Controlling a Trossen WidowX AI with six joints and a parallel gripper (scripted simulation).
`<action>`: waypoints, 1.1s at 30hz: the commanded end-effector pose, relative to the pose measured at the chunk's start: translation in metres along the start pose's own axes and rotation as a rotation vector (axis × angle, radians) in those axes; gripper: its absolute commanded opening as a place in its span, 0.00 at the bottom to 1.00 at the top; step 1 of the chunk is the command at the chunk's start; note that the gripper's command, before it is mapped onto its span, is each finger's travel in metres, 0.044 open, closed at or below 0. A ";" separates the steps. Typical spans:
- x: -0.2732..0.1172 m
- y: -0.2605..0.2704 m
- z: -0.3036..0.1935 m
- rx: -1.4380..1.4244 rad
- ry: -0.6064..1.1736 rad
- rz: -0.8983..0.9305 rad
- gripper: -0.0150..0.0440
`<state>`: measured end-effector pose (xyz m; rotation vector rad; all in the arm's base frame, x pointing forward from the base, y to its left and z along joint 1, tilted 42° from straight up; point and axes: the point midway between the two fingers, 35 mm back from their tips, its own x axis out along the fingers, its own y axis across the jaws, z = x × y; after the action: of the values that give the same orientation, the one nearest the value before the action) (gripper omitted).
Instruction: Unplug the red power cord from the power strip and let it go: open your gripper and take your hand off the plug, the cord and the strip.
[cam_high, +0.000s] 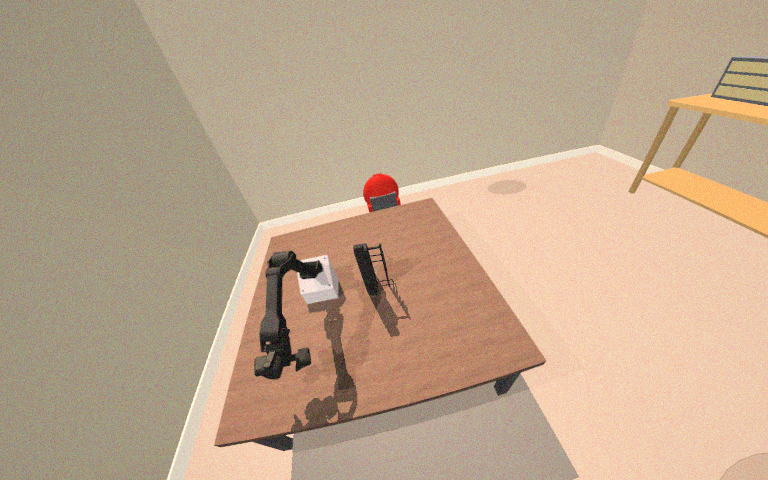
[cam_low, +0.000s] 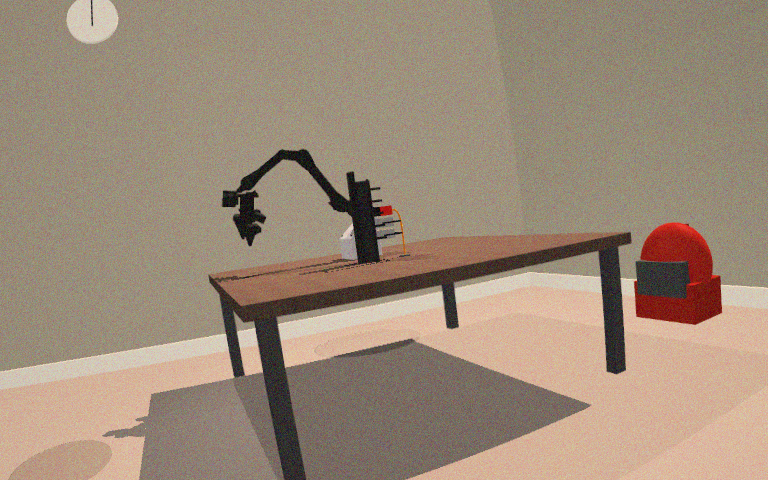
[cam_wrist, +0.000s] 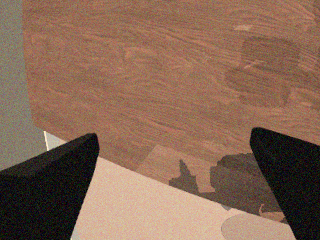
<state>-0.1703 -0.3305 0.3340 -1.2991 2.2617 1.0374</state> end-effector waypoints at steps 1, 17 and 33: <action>0.000 -0.001 0.000 -0.003 0.000 -0.001 0.89; -0.019 -0.121 -0.025 -0.623 0.114 -0.192 0.53; -0.086 -0.270 -0.013 -1.432 0.387 -0.346 0.53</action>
<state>0.0666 -0.3805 0.2907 -2.2650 1.3583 2.3503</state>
